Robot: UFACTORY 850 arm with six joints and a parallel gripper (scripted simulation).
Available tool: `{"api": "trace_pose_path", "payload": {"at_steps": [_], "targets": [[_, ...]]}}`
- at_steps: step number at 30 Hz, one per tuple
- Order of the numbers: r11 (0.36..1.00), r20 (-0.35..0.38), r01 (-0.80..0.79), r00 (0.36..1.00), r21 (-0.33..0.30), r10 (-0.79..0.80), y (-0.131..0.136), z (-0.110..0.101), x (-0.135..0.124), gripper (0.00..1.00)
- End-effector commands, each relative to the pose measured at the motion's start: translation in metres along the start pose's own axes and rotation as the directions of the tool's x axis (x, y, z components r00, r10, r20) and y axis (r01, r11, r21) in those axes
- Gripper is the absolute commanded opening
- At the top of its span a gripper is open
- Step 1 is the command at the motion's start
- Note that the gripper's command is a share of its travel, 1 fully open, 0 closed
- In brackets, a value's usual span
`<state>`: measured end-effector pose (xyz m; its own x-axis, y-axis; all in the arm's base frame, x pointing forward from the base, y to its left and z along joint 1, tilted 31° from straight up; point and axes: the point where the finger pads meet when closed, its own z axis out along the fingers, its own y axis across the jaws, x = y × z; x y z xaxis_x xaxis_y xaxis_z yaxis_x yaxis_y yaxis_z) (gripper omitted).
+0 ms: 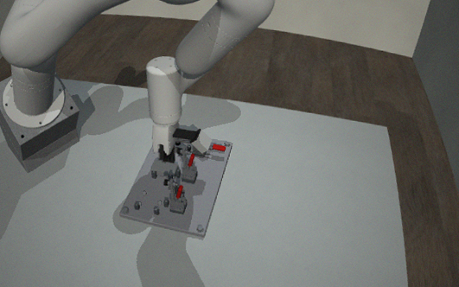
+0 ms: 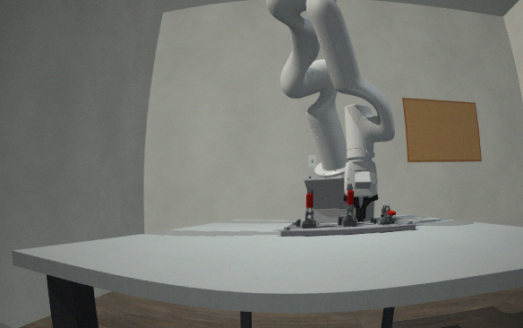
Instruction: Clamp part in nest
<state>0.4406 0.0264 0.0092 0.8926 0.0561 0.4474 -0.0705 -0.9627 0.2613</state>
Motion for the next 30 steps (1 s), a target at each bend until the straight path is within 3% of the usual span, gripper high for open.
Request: {"api": "trace_pose_path", "payload": {"at_steps": [1, 30], "targets": [[1.000, -0.001, 0.000, 1.000, 0.000, 0.000, -0.0001, -0.0001, 0.0003, 0.00], [1.000, -0.001, 0.000, 1.000, 0.000, 0.000, 0.0084, -0.0001, 0.0003, 0.00]]}}
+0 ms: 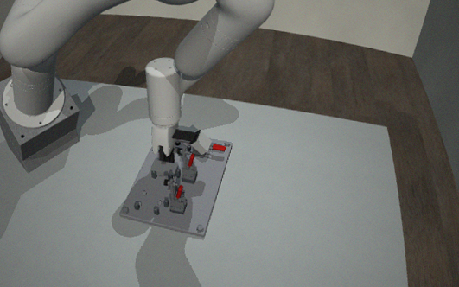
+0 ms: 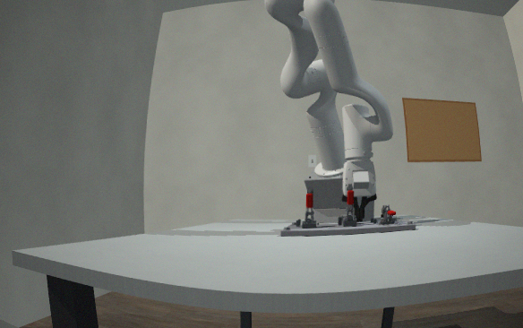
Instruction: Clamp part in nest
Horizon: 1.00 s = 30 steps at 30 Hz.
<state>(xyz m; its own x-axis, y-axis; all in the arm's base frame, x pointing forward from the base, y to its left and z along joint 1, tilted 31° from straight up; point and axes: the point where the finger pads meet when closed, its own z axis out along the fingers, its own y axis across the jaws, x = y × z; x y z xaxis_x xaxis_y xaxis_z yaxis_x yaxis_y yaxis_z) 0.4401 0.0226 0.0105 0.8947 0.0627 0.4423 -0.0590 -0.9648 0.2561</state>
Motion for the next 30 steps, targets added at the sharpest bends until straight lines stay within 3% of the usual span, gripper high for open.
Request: {"api": "trace_pose_path", "payload": {"at_steps": [1, 24, 30], "targets": [[1.000, -0.004, -0.008, 1.000, -0.010, 0.008, 0.004, 0.000, 0.000, 0.00], [1.000, -0.004, -0.008, 1.000, -0.010, 0.008, -0.016, 0.000, 0.000, 0.00], [1.000, -0.004, -0.008, 1.000, -0.010, 0.008, -0.016, -0.016, 0.000, 0.00]]}}
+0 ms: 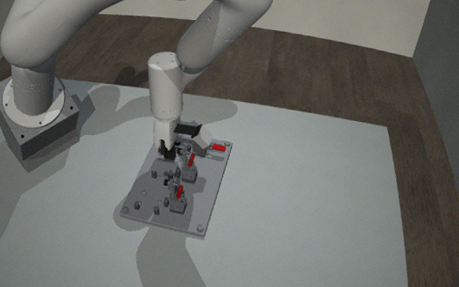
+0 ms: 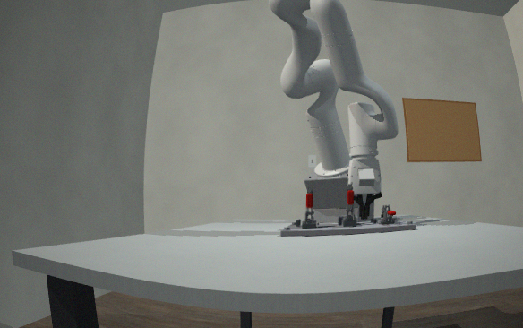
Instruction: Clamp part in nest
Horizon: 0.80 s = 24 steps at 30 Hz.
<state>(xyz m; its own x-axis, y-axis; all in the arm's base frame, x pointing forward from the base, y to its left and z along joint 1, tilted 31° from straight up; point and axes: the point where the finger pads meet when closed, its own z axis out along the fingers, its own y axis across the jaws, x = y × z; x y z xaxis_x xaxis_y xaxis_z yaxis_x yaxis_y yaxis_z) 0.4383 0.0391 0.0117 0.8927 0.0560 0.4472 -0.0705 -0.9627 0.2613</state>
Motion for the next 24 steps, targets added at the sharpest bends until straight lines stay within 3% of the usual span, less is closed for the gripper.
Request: {"api": "trace_pose_path", "payload": {"at_steps": [1, 9, 24], "targets": [[1.000, -0.001, 0.000, 1.000, 0.000, 0.000, 0.000, -0.010, 0.001, 0.00], [1.000, -0.001, 0.000, 1.000, 0.000, 0.000, 0.000, -0.032, 0.000, 0.00], [1.000, -0.001, 0.000, 1.000, 0.000, 0.000, 0.000, -0.034, 0.000, 0.00]]}}
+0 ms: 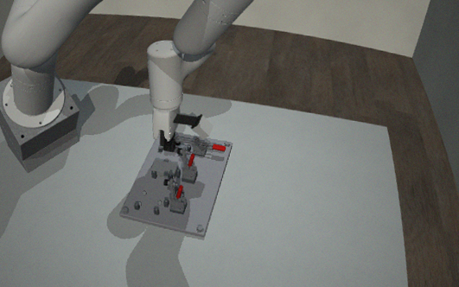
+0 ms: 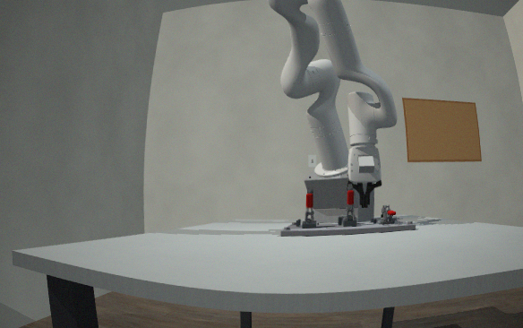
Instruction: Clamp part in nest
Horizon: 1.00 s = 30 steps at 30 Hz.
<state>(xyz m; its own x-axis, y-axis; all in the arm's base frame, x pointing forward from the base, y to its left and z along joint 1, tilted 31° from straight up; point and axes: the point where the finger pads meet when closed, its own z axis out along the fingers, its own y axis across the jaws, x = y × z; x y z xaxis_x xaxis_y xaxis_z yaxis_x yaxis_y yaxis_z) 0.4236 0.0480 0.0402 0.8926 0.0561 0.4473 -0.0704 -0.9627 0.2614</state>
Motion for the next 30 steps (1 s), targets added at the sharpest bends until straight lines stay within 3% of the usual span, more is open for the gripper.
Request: {"api": "trace_pose_path", "payload": {"at_steps": [1, 2, 3, 12, 22, 26, 30], "targets": [[1.000, -0.001, 0.000, 1.000, 0.000, 0.000, 0.000, 0.000, 0.000, 0.00], [1.000, -0.001, 0.000, 1.000, 0.000, 0.000, 0.000, 0.000, 0.000, 0.00], [1.000, -0.001, 0.000, 1.000, 0.000, 0.000, 0.000, 0.000, 0.000, 0.47], [1.000, -0.001, 0.000, 1.000, 0.000, 0.000, 0.000, -0.027, 0.000, 0.47], [1.000, -0.001, 0.000, 1.000, 0.000, 0.000, 0.000, -0.106, 0.000, 0.47], [1.000, -0.001, 0.000, 1.000, 0.000, 0.000, 0.000, -0.125, 0.000, 0.47], [1.000, -0.001, 0.000, 1.000, 0.000, 0.000, 0.000, -0.130, 0.000, 0.47]]}}
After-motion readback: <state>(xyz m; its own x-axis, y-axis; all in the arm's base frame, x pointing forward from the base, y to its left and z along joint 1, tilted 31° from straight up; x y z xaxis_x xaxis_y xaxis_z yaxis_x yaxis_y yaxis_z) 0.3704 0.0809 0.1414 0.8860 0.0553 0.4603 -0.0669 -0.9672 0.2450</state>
